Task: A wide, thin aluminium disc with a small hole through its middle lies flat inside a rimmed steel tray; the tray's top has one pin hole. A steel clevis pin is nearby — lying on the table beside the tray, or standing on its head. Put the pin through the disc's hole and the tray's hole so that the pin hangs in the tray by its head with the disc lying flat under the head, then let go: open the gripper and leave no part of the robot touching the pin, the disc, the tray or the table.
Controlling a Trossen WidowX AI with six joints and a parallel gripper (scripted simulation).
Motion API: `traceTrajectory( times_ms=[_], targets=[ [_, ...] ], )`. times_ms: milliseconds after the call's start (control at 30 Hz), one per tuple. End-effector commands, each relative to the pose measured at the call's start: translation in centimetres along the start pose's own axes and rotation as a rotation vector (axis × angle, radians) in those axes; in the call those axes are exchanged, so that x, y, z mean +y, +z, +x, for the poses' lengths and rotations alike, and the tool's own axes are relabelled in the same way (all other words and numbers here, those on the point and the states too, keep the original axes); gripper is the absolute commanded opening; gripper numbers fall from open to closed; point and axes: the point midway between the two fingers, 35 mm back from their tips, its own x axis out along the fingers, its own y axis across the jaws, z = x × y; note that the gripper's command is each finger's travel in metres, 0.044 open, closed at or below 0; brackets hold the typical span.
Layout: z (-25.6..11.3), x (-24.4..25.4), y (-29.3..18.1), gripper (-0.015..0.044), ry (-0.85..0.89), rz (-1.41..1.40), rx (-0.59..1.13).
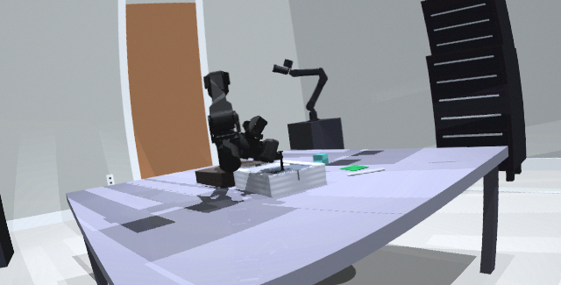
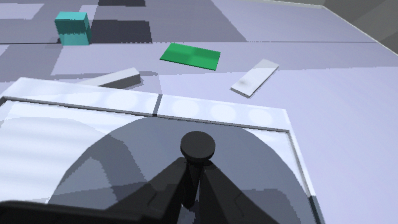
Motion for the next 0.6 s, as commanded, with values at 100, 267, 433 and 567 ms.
traceTrajectory(
  times_ms=[100, 267, 433, 567],
  targets=[
    [0.06, -0.1, 0.0, 0.0, -0.006, -0.012, 0.005],
    [0.1, -0.05, -0.01, 0.0, -0.012, -0.025, -0.002],
    [0.14, -0.03, -0.03, 0.0, -0.014, -0.029, -0.011],
    [0.18, -0.03, -0.06, 0.0, -0.013, -0.027, -0.022]
  ],
)
